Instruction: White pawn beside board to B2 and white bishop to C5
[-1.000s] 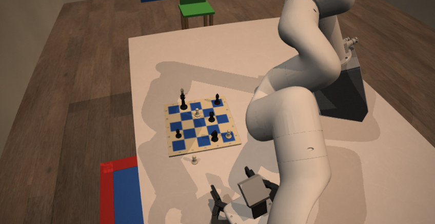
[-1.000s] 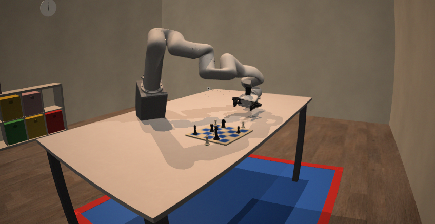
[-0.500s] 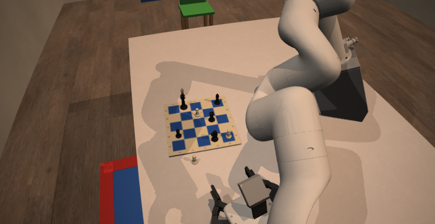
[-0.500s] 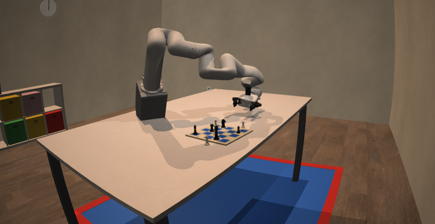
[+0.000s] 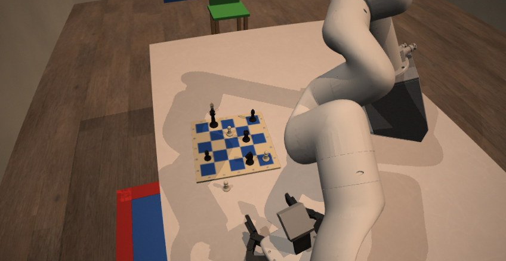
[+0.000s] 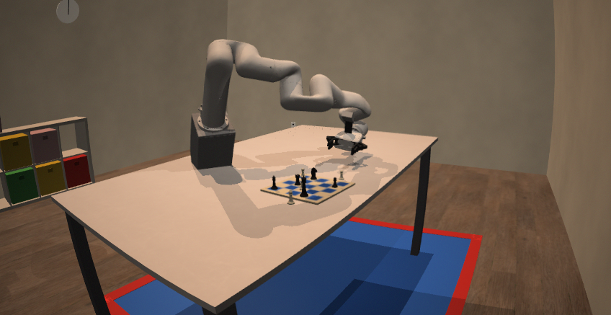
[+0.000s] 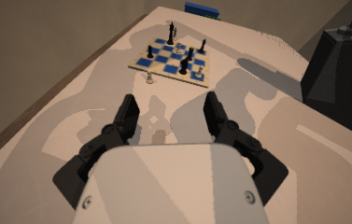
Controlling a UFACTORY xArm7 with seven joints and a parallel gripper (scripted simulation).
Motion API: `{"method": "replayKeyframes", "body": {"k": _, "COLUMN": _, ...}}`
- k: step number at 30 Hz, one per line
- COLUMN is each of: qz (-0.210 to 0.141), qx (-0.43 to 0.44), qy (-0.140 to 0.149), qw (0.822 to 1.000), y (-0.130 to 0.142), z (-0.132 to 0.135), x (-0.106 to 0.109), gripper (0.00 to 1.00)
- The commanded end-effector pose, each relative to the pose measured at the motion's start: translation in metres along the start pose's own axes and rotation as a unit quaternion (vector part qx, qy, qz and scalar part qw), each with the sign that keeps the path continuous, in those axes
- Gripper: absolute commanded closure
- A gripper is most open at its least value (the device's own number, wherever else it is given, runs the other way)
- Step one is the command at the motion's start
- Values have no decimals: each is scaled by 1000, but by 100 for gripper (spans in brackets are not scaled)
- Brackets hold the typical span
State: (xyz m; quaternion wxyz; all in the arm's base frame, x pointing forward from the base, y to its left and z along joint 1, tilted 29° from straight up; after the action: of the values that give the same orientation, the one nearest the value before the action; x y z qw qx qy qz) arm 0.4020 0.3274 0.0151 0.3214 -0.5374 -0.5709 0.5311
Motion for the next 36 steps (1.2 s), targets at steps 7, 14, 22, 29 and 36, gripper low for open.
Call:
{"method": "replayKeyframes", "body": {"k": 7, "qz": -2, "qx": -2, "qy": 0, "qw": 1000, "y": -52, "z": 7, "x": 8, "gripper": 0}}
{"method": "replayKeyframes", "body": {"k": 14, "qz": -2, "qx": -2, "qy": 0, "qw": 1000, "y": -81, "z": 11, "x": 12, "gripper": 0}}
{"method": "replayKeyframes", "body": {"k": 22, "qz": -8, "qx": -2, "qy": 3, "qw": 1000, "y": -82, "z": 9, "x": 10, "gripper": 0}}
{"method": "replayKeyframes", "body": {"k": 29, "qz": -71, "qx": -8, "qy": 17, "qw": 997, "y": -75, "z": -11, "x": -6, "gripper": 0}}
{"method": "replayKeyframes", "body": {"k": 36, "qz": -213, "qx": -48, "qy": 64, "qw": 974, "y": -70, "z": -48, "x": -37, "gripper": 0}}
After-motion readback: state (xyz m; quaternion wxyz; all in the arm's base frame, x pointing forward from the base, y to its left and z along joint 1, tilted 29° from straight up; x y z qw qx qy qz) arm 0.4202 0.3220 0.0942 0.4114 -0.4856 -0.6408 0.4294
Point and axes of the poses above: the point where the finger pads meet when closed, its own x axis back along the fingers, its own z axis across the jaws, y = z × x, the point moved 5 cm from there along x, back along the fingers
